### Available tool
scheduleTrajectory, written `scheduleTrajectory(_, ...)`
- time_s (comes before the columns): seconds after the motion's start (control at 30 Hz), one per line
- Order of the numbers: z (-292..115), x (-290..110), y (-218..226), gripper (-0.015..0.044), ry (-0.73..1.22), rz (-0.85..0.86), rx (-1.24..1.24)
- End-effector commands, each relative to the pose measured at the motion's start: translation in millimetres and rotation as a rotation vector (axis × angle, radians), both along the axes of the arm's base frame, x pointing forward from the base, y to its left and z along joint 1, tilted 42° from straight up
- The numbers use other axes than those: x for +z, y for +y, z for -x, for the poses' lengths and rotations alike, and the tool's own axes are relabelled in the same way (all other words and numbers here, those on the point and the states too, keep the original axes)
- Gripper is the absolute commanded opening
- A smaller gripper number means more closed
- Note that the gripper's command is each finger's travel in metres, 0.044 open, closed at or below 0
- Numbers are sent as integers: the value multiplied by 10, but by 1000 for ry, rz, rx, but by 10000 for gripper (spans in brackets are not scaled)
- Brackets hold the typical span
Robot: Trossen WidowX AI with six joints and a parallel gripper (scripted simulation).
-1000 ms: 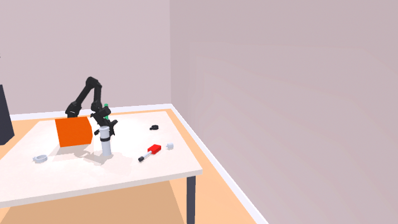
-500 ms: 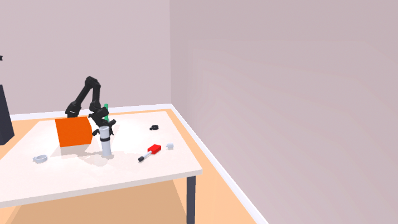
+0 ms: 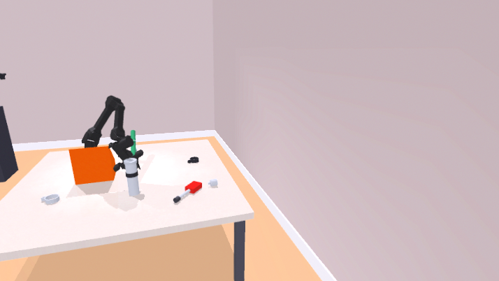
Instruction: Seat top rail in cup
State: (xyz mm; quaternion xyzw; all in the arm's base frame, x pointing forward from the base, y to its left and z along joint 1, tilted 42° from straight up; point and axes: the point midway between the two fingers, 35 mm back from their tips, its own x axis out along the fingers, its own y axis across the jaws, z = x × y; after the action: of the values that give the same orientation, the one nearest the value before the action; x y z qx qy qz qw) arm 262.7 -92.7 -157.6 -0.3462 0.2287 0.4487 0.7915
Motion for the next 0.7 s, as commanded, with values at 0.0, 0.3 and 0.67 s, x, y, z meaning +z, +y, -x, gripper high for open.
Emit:
scheduleTrajectory(0.0,37,-3,-9,0,-23,1,24)
scheduleTrajectory(0.3,100,-4,-12,0,-67,1,76)
scheduleTrajectory(0.67,111,-1,-3,0,-79,-2,89)
